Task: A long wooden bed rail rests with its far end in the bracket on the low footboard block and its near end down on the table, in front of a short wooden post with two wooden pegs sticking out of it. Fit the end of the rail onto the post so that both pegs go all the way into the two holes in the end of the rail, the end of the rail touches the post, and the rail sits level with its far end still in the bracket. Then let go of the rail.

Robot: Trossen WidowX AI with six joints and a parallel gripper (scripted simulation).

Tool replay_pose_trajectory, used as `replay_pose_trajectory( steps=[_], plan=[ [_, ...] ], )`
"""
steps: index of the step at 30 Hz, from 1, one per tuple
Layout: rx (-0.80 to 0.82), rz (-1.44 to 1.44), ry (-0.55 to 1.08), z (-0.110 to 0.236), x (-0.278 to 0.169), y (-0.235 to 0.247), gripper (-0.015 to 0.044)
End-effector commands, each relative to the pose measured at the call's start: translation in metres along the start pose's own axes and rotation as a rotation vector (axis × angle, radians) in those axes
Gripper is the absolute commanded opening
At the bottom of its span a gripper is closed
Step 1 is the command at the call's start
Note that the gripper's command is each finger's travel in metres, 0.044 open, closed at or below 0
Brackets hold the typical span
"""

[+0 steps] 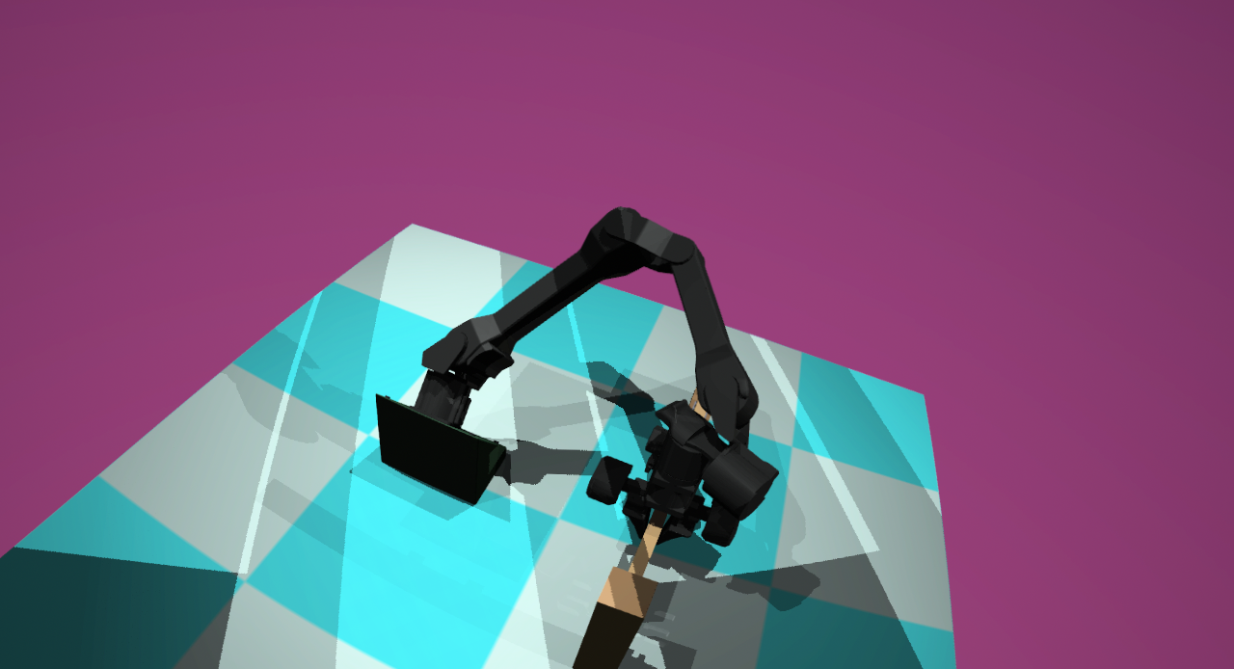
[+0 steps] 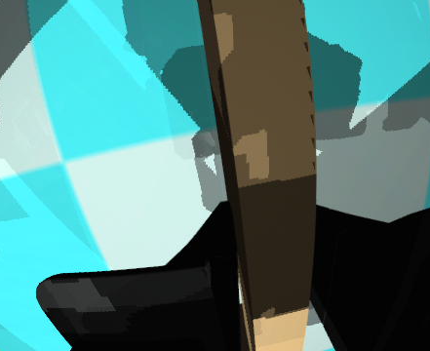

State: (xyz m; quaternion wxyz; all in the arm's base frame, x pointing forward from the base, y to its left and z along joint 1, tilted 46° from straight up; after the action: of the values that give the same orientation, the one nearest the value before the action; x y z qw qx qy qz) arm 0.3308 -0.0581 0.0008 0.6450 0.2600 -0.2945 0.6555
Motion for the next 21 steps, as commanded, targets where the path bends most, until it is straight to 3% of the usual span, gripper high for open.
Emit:
replay_pose_trajectory(
  steps=[1, 21],
  plan=[
    [-0.01, 0.001, 0.005, 0.0026, -0.004, -0.001, 0.0],
    [-0.01, 0.001, 0.005, 0.0036, -0.0101, -0.0011, 0.0]
  ],
)
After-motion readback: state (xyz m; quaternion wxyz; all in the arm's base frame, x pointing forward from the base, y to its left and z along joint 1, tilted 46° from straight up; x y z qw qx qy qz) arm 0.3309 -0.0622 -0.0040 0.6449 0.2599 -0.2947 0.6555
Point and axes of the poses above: the point midway between the two fingers, 35 mm back from their tips, its own z axis back along the fingers, its own y axis across the jaws, x = y × z, the point moved 3 cm from there along z, back along the fingers, and after that the axes turned 5 degrees about z, right-handed, at the moved point
